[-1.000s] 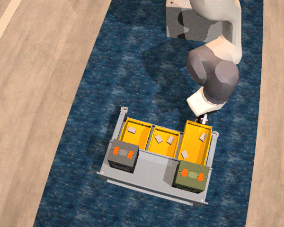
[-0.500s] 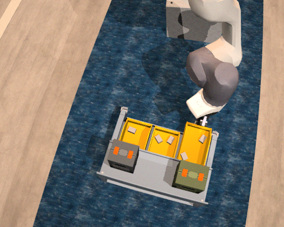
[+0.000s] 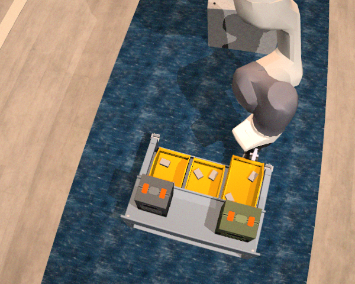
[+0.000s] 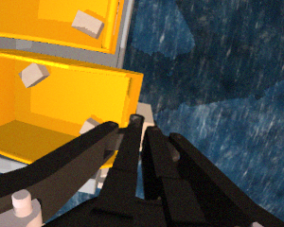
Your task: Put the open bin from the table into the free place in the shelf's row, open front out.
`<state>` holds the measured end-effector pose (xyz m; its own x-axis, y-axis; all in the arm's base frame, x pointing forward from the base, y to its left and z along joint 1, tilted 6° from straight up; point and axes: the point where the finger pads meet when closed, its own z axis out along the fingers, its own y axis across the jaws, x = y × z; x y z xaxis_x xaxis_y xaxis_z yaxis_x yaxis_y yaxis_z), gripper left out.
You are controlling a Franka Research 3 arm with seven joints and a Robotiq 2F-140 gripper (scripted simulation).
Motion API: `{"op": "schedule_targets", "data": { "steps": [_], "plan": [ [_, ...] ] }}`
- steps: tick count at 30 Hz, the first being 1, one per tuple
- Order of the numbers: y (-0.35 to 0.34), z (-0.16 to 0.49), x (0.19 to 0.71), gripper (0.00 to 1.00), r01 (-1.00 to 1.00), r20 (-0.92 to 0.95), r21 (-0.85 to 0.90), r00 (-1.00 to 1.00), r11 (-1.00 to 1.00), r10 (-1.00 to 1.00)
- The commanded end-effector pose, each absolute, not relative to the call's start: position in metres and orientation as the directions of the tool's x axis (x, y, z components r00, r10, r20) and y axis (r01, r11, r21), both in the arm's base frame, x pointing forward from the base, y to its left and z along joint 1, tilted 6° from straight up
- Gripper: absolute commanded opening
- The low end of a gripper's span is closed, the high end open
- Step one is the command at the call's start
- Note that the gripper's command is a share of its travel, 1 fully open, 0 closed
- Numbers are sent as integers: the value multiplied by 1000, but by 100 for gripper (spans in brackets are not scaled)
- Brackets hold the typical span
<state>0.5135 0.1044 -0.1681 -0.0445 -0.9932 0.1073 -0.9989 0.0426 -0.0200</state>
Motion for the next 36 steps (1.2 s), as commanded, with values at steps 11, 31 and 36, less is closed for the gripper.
{"op": "schedule_targets", "data": {
  "steps": [11, 31, 36],
  "plan": [
    [104, -168, 522, 0, -999, 108, -16, -36, 34, -993],
    [104, -168, 535, 0, -999, 108, -16, -36, 34, -993],
    [104, -168, 538, 0, -999, 108, -16, -36, 34, -993]
  ]
}}
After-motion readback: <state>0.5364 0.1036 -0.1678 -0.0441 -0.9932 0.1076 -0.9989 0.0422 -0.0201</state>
